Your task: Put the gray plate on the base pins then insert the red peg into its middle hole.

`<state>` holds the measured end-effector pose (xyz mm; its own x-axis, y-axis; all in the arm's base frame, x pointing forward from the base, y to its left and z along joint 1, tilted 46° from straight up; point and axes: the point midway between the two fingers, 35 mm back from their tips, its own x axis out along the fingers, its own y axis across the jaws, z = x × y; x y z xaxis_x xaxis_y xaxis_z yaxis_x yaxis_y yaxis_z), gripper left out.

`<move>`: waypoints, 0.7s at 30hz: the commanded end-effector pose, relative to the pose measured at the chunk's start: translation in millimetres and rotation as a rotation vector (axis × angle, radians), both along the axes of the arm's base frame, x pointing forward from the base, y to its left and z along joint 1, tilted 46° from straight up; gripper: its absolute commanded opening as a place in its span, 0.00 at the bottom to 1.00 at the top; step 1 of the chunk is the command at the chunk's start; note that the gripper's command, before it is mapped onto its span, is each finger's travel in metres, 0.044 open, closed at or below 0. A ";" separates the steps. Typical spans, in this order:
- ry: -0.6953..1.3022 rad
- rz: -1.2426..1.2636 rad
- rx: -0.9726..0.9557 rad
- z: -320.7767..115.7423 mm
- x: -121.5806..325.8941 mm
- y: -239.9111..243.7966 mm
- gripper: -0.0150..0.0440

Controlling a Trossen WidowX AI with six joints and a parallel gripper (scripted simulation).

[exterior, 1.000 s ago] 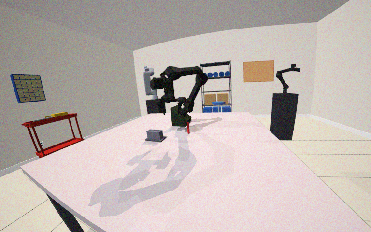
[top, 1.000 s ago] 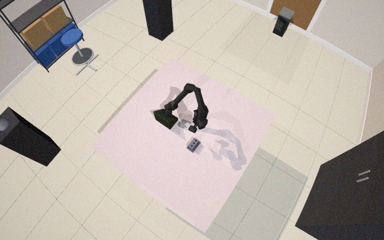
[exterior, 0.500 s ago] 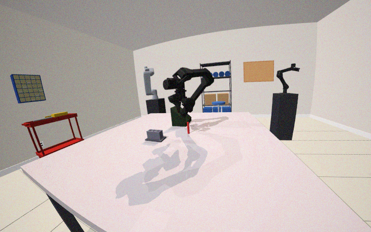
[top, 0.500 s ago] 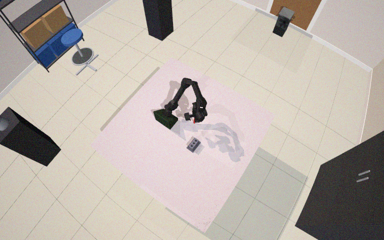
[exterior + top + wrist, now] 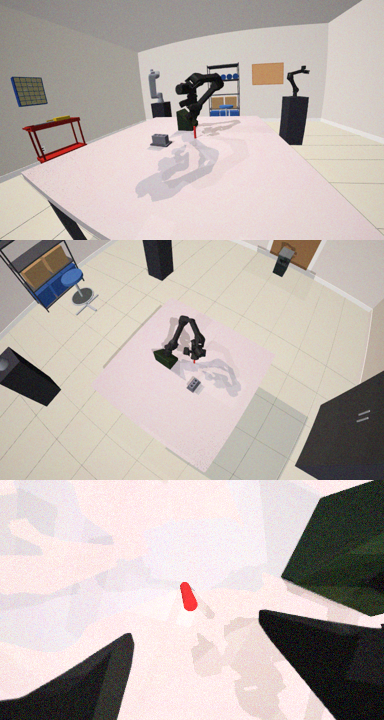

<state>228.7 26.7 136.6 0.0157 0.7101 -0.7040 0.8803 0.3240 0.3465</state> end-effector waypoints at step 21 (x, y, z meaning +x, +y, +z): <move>0.006 -0.002 0.003 -35.1 0.5 37.9 1.00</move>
<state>229.1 61.1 104.4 0.0099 0.7106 -0.7035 0.8819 0.3254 0.3412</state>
